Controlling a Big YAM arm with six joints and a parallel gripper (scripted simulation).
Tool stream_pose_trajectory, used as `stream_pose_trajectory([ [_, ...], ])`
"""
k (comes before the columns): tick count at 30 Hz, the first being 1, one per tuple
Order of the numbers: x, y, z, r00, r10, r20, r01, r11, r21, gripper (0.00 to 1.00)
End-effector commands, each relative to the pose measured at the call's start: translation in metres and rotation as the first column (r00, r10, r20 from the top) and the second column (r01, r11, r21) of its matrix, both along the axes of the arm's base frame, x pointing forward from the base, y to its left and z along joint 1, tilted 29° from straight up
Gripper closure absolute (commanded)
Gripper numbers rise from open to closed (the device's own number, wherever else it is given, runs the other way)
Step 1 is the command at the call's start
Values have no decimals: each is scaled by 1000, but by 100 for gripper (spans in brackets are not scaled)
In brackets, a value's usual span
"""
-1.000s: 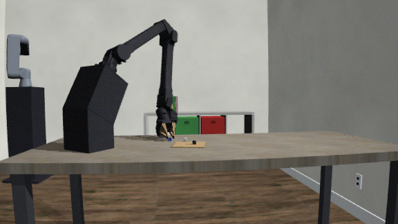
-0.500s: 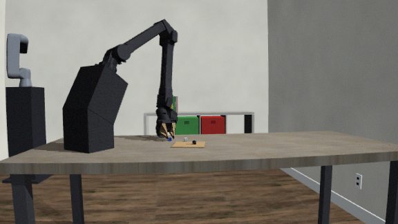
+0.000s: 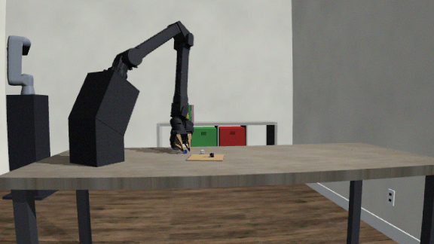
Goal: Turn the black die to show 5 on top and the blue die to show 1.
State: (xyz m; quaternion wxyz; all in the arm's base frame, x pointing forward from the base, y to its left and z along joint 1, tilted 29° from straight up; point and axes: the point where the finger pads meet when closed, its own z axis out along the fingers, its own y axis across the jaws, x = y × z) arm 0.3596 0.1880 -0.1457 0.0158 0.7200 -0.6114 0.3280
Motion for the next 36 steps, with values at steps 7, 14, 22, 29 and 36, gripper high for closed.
stream_pose_trajectory([
  [7,0,8,9,1000,4,18,-4,1000,14,69],
  [14,-8,8,17,1000,4,11,-4,1000,6,69],
  [22,-23,18,39,1000,4,7,-4,1000,3,69],
  [29,-27,23,48,1000,4,9,-4,1000,5,69],
  [36,-25,17,49,1000,-7,5,7,1000,1,69],
])
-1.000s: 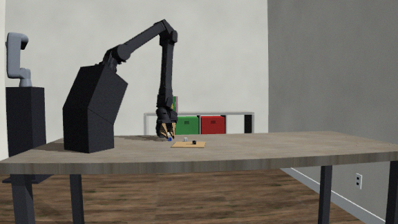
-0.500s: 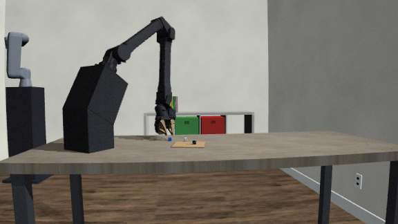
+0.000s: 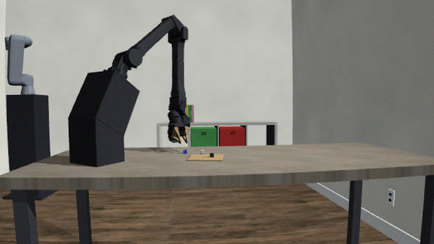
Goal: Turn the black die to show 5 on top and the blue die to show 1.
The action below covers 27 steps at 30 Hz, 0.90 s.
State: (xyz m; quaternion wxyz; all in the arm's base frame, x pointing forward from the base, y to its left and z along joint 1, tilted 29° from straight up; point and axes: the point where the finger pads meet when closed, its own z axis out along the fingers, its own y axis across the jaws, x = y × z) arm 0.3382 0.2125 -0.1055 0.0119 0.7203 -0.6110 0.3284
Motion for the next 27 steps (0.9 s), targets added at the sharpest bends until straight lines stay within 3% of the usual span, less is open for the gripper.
stream_pose_trajectory([
  [1,-4,-9,11,1000,-10,0,10,1000,-4,69],
  [17,-15,-30,56,1000,-8,-2,8,1000,-6,69],
  [23,-17,-33,53,1000,-8,-10,8,1000,-11,69],
  [27,-13,-32,55,1000,-5,-24,7,999,49,69],
])
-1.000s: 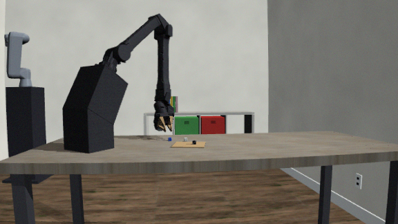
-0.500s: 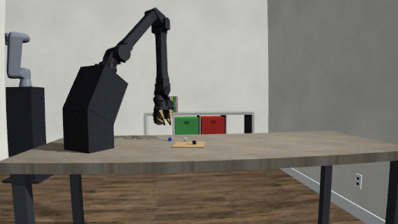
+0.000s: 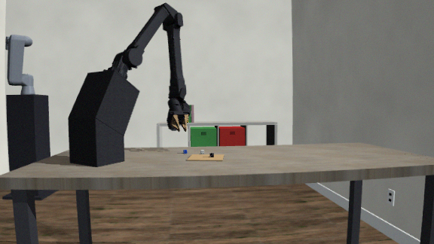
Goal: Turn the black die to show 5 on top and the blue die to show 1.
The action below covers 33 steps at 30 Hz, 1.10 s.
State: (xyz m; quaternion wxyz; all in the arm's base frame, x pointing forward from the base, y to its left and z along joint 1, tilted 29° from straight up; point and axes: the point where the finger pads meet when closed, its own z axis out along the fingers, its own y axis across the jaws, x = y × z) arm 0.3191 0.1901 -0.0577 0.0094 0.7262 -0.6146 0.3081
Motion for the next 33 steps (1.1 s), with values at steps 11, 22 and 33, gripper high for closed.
stream_pose_trajectory([
  [11,14,-43,-1,964,215,-158,-102,845,525,69],
  [22,18,-54,19,938,346,-20,-238,683,690,69],
  [33,20,-51,20,935,353,-21,-242,682,690,0],
])
